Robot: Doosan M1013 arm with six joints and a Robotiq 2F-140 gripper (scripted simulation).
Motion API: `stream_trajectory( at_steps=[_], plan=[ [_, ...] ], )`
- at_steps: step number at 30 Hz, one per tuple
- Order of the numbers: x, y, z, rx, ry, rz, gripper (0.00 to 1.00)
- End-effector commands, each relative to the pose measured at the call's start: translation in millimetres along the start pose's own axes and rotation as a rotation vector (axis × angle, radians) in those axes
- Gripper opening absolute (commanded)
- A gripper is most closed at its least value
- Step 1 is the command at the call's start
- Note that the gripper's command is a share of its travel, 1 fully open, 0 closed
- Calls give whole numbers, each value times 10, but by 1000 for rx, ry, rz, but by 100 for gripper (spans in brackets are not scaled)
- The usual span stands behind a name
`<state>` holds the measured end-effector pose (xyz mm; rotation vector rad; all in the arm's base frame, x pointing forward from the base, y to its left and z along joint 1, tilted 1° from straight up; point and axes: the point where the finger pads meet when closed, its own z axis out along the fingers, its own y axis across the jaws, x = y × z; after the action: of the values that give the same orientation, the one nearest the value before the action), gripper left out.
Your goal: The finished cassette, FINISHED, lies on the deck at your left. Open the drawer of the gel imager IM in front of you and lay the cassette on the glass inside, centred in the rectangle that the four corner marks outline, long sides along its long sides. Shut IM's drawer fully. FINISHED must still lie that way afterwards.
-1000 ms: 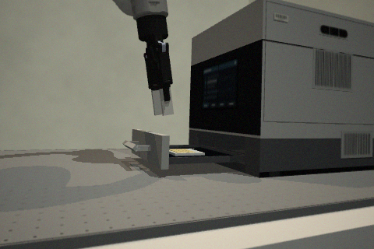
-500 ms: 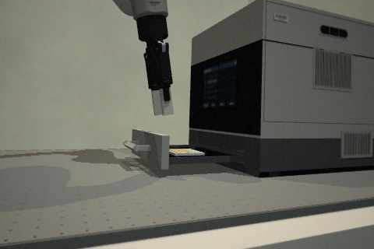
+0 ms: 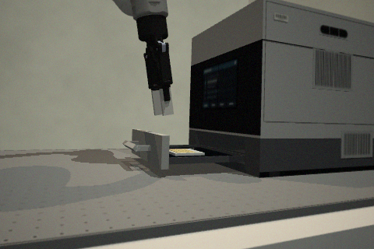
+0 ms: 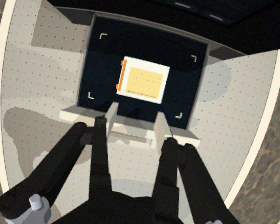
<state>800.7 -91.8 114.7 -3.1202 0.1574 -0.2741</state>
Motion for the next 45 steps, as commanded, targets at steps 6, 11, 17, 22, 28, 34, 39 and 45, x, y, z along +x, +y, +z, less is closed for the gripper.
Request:
stream_trajectory(
  at_steps=[6, 11, 17, 22, 28, 34, 39, 45],
  plan=[
    [-23, -6, 8, -2, 2, 3, 46],
    [-23, -6, 8, -2, 2, 3, 46],
    [-23, -6, 8, -2, 2, 3, 46],
    [-23, -6, 8, -2, 2, 3, 46],
    [-37, -6, 87, -2, 2, 3, 46],
    [-51, -6, 166, -2, 2, 3, 46],
    [-58, -6, 205, -2, 2, 3, 46],
    [-71, -6, 284, -2, 2, 3, 46]
  ],
)
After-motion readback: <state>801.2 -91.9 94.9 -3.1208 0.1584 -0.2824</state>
